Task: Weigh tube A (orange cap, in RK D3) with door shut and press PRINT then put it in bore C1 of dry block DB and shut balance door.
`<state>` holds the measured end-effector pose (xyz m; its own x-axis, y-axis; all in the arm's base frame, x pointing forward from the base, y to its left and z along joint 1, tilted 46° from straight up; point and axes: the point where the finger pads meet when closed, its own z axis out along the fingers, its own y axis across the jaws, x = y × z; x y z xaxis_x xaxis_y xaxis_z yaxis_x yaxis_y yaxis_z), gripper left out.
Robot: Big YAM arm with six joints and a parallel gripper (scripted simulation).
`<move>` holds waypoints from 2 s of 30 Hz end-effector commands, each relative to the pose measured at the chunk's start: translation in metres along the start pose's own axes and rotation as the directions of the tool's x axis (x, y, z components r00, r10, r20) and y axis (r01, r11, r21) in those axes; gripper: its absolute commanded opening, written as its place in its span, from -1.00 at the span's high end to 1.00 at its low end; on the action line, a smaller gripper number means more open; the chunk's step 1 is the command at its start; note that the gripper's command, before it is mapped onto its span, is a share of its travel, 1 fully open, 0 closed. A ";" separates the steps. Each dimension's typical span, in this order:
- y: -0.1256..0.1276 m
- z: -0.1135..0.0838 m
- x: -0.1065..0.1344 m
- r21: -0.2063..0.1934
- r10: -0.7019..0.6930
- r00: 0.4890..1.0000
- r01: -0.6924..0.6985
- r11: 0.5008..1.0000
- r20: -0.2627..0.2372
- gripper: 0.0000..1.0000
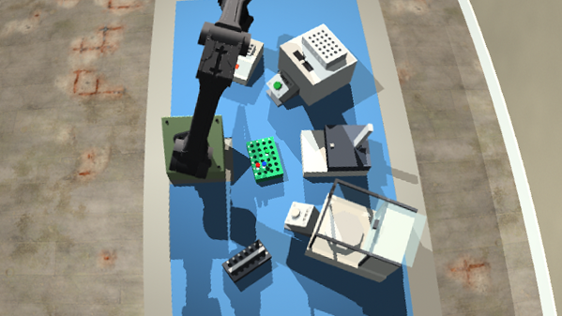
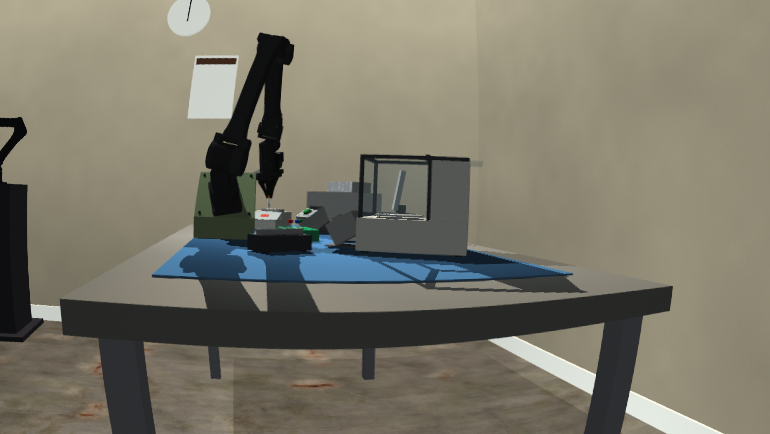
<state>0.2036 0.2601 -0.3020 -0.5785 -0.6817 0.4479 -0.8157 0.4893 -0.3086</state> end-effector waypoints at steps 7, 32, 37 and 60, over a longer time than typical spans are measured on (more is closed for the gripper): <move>0.002 0.002 0.003 0.000 0.004 1.000 -0.004 1.000 0.005 0.82; 0.001 -0.008 0.001 -0.001 0.007 1.000 -0.007 1.000 0.020 0.82; 0.001 -0.007 0.001 -0.001 0.007 1.000 -0.007 1.000 0.018 0.82; 0.001 -0.004 0.003 0.000 0.005 1.000 -0.005 1.000 0.010 0.82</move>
<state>0.2022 0.2576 -0.3015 -0.5780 -0.6809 0.4498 -0.8160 0.4887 -0.3087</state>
